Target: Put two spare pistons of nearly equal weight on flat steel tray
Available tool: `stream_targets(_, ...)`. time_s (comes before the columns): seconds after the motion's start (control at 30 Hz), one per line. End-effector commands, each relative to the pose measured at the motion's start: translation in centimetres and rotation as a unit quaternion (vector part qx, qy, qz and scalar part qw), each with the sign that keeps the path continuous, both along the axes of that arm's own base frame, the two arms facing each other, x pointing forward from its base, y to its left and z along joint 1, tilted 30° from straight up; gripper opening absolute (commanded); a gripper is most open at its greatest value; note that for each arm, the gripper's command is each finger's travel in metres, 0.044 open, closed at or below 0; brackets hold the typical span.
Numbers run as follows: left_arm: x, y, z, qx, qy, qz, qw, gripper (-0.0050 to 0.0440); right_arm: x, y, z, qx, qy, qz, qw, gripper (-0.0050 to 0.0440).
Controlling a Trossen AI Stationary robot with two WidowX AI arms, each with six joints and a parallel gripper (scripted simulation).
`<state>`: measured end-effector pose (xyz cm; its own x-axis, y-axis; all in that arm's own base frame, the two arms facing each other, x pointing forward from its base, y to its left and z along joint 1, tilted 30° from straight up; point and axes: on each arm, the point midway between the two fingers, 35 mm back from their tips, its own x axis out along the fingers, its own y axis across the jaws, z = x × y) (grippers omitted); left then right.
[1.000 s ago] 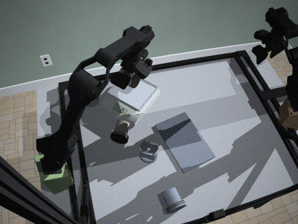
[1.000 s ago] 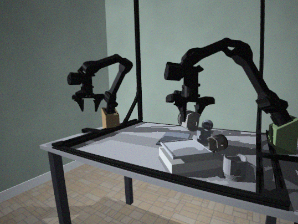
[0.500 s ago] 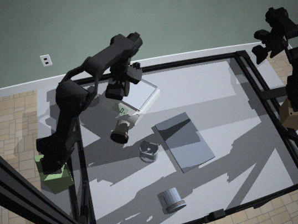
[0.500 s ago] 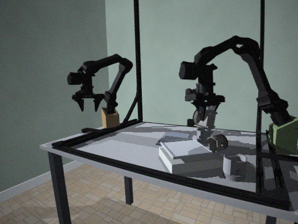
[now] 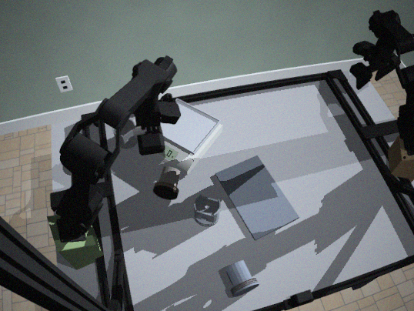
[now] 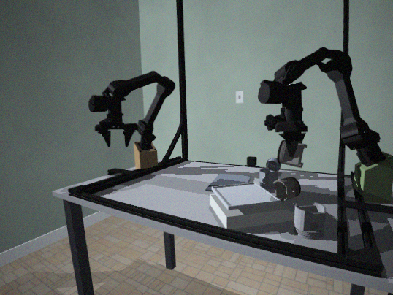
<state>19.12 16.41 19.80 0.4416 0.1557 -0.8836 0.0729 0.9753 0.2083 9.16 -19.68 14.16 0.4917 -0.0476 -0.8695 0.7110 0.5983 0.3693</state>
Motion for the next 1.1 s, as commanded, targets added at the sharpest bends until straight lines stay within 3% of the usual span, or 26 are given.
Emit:
stream_targets(0.0,-1.1,-0.8,-0.3,-0.018,-0.012,0.032,0.999,0.0158,0.0,0.0,0.0,0.0,-0.001,0.001,1.0,0.044)
stream_targets(0.5,-1.7,-1.2,-0.7,-0.12,-0.041,0.167,0.978,0.0158,0.0,0.0,0.0,0.0,-0.001,0.001,1.0,0.044)
stream_targets(0.83,-1.7,-1.2,-0.7,-0.196,-0.063,0.268,0.941,0.0158,0.0,0.0,0.0,0.0,-0.001,0.001,1.0,0.044)
stream_targets(1.07,0.3,-2.3,0.4,-0.167,-0.057,0.212,0.961,0.0158,0.0,0.0,0.0,0.0,-0.001,0.001,1.0,0.044)
